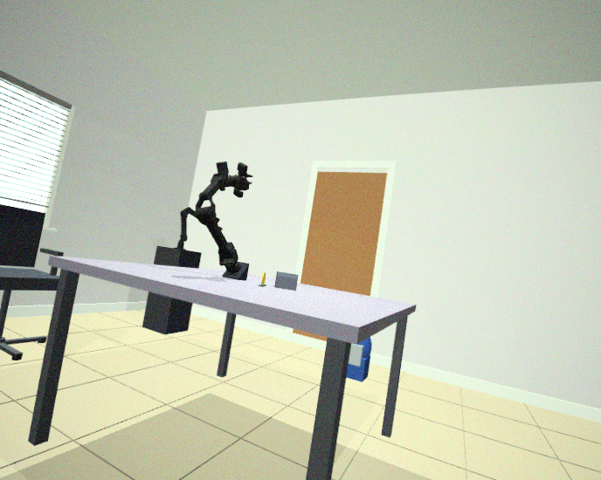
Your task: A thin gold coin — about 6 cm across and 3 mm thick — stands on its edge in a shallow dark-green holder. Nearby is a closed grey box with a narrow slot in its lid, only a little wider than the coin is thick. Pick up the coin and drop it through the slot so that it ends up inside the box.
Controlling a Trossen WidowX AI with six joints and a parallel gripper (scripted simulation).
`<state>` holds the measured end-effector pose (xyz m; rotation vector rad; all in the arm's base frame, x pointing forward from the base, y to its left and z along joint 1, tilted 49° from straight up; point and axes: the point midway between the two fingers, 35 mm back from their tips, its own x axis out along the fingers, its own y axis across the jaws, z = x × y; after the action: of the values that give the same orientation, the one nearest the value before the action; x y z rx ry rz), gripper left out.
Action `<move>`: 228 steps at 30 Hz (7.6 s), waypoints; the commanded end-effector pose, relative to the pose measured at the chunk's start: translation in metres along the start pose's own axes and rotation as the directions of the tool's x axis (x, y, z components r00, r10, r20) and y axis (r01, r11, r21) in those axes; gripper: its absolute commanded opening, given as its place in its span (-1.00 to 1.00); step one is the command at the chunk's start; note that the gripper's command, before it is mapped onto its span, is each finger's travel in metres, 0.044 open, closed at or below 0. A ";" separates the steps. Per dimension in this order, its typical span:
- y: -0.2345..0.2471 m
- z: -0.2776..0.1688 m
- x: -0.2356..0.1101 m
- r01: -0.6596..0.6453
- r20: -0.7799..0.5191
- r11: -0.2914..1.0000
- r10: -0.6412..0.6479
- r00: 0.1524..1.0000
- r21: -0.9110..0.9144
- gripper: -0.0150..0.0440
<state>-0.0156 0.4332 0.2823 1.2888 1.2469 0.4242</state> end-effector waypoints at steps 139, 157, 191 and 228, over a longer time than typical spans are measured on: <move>-0.233 0.504 -0.237 -0.558 0.416 -0.171 -0.841 -0.347 -0.812 -0.49; -0.195 0.486 -0.219 -0.563 0.417 -0.170 -0.841 -0.345 -0.809 -0.49; -0.167 0.472 -0.212 -0.005 0.417 -0.444 -0.838 -0.352 -0.896 -0.49; -0.166 0.485 -0.191 0.611 0.420 -0.542 -0.838 -0.348 -0.577 -0.49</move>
<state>0.2658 -0.0106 0.1291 -1.0252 1.7339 -0.2955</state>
